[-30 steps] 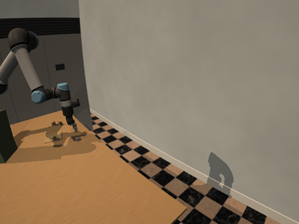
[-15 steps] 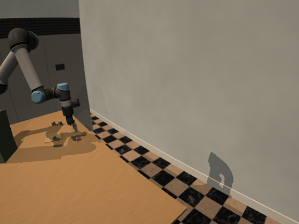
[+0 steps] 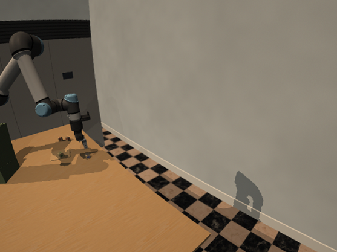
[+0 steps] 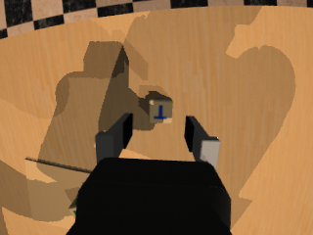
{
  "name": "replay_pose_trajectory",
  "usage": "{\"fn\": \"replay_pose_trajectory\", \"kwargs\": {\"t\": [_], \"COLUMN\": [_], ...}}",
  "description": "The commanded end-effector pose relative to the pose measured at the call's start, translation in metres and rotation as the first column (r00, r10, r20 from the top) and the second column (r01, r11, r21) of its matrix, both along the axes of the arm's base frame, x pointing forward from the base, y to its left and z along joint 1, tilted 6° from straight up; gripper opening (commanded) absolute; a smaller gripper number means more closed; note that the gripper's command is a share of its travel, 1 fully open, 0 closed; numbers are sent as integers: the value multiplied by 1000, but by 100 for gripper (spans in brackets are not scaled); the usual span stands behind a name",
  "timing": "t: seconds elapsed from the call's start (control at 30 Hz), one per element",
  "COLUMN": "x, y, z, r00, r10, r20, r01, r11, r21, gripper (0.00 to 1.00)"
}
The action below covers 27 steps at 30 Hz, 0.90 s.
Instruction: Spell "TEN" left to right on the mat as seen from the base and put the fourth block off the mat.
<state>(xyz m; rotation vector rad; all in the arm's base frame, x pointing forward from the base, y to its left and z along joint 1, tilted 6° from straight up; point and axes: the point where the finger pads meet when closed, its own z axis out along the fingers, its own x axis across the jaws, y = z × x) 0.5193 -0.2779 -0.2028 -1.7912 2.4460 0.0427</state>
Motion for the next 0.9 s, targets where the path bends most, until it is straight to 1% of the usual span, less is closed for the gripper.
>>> {"fn": "replay_pose_trajectory", "kwargs": {"t": [0.0, 0.37, 0.43, 0.87], "x": [1, 2, 2, 3], "y": [0, 1, 1, 2], "z": [-3, -18, -18, -37], "r00": [1000, 1000, 1000, 1000], "r10": [0, 0, 0, 0], "r20": [1, 1, 1, 1], "r01": [0, 0, 0, 0], "r11": [1000, 1000, 1000, 1000], "r21": [-1, -1, -1, -1], "gripper": [100, 100, 100, 100]}}
